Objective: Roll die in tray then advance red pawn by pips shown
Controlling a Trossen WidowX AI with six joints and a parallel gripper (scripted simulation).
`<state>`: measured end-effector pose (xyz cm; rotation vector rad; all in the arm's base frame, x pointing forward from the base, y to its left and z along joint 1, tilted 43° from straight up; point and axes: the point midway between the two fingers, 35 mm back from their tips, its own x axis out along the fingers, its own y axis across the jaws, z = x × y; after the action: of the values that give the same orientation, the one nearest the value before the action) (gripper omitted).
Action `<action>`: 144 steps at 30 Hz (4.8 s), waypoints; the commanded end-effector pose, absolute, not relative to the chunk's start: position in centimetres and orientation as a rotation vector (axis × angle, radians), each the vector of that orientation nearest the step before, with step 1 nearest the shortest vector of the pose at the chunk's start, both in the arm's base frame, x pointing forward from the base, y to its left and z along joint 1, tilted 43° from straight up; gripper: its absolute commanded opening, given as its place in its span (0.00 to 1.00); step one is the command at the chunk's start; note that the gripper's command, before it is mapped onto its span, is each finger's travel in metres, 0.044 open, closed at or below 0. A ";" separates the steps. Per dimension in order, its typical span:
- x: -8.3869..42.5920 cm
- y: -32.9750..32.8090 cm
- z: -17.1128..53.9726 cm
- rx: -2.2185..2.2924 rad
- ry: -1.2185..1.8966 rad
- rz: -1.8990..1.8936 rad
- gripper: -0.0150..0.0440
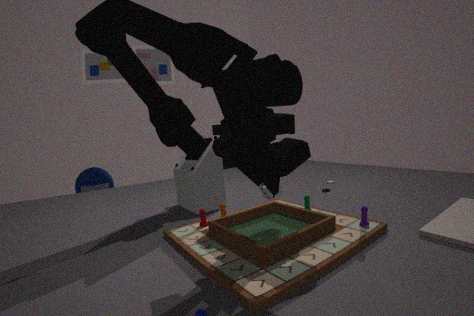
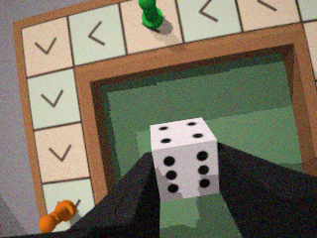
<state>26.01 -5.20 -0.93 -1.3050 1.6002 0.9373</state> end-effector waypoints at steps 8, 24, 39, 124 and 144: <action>25.7 -5.2 -1.3 -1.126 1.293 1.091 0.25; 26.7 -5.3 3.1 -1.087 1.142 1.115 0.25; 26.8 -5.5 3.0 -1.090 1.148 1.106 0.39; 15.1 -11.4 1.6 0.056 1.138 -1.141 0.59; 14.9 -13.4 -0.4 0.052 1.136 -1.144 0.55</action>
<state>15.10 -13.30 -0.12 0.0594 1.1299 -1.1451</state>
